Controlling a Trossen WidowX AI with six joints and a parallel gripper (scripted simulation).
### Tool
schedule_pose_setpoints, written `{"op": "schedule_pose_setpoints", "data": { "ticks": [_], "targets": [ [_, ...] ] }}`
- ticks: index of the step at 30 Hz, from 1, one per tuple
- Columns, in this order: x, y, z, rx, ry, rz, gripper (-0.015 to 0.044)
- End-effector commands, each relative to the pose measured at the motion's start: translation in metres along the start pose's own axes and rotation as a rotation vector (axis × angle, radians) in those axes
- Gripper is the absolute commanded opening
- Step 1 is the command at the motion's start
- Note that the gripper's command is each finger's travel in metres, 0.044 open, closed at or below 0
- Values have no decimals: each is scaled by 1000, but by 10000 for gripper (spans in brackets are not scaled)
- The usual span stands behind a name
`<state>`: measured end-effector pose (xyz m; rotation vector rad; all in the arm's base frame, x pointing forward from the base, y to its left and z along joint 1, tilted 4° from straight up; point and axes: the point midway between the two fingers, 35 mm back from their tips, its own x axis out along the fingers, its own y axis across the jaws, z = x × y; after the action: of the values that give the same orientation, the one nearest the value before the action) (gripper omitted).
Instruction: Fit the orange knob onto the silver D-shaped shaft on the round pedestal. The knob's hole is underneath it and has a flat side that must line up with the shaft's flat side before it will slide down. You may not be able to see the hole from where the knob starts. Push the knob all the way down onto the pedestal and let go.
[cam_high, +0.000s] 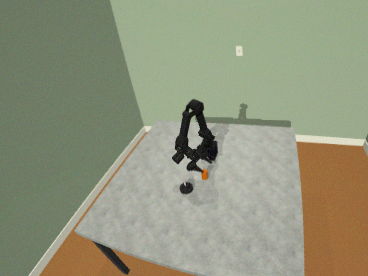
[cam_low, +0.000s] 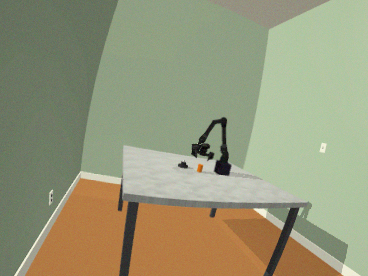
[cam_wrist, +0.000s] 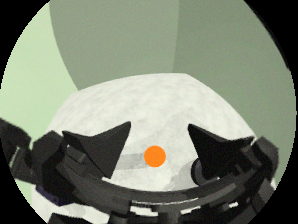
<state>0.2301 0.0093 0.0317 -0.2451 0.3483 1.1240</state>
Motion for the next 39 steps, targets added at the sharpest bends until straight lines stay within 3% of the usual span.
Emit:
{"op": "schedule_pose_setpoints", "data": {
  "ticks": [1,4,9,14,16,28,39],
  "targets": [
    [-7,3,13,-1,5,2,440],
    [-4,5,12,10,61,43,440],
    [1,16,6,54,520,206,440],
    [-14,5,20,22,976,94,440],
    [-20,1,29,3,1072,20,440],
    [-21,0,30,15,1084,1,440],
    [-20,0,30,936,985,-554,440]
  ]
}}
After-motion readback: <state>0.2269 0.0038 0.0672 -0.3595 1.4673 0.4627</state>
